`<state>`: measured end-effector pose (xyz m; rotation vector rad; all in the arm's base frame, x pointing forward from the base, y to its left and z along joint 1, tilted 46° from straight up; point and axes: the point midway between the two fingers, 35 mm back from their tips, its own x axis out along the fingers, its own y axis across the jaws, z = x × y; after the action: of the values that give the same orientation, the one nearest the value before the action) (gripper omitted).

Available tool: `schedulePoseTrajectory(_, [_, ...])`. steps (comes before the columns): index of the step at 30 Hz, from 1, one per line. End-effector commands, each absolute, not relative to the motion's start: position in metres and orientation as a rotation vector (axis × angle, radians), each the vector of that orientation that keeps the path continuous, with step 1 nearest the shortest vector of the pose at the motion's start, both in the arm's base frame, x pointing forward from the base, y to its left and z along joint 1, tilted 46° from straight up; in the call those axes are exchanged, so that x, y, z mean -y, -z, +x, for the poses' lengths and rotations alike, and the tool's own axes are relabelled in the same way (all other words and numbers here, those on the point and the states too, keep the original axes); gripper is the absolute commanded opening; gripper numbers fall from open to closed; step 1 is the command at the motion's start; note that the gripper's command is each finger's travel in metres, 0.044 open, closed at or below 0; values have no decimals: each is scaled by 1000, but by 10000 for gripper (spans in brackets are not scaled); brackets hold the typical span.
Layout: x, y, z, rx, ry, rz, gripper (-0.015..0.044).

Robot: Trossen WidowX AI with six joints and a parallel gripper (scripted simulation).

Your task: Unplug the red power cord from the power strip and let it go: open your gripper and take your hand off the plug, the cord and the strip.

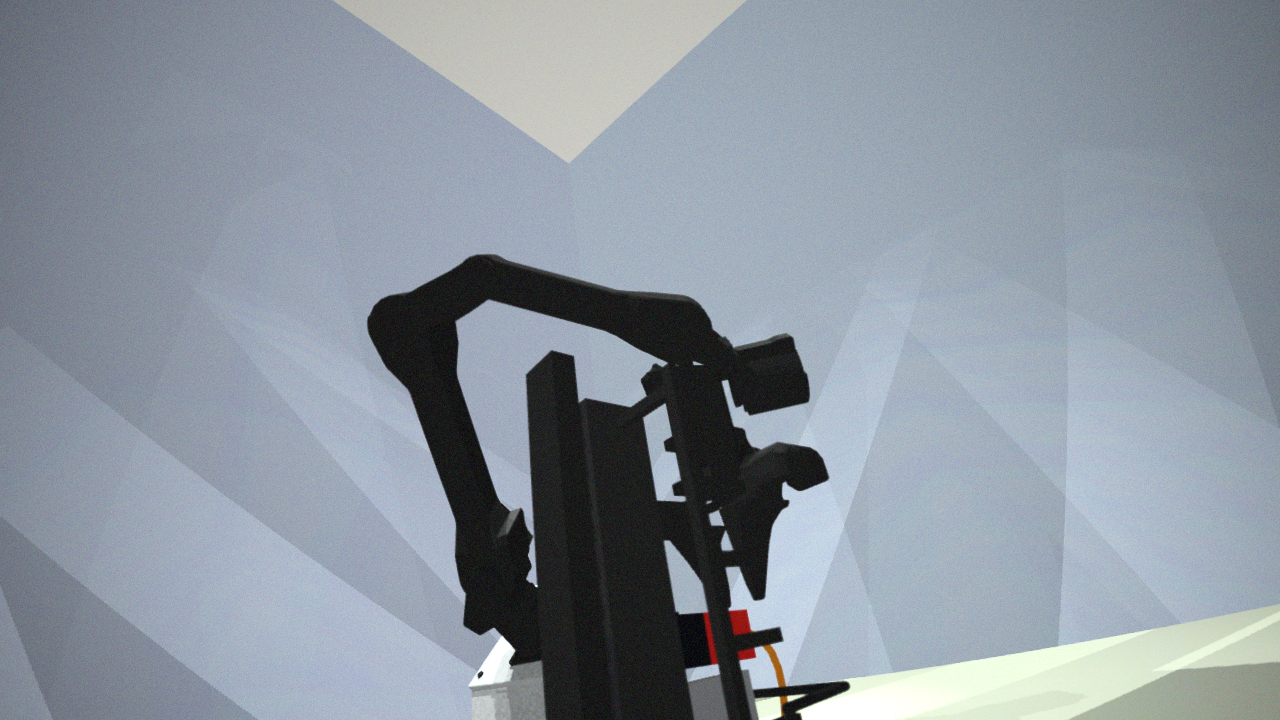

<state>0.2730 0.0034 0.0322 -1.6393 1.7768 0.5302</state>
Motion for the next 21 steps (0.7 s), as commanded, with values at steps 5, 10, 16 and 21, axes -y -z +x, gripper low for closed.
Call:
schedulePoseTrajectory(5, [8,-42,268,-1783,-530,-1642,160])
schedulePoseTrajectory(10, [13,-48,266,-1784,-530,-1642,160])
schedulePoseTrajectory(16, [15,-49,265,-1784,-530,-1642,160])
schedulePoseTrajectory(21, [17,-47,265,-1784,-530,-1642,160])
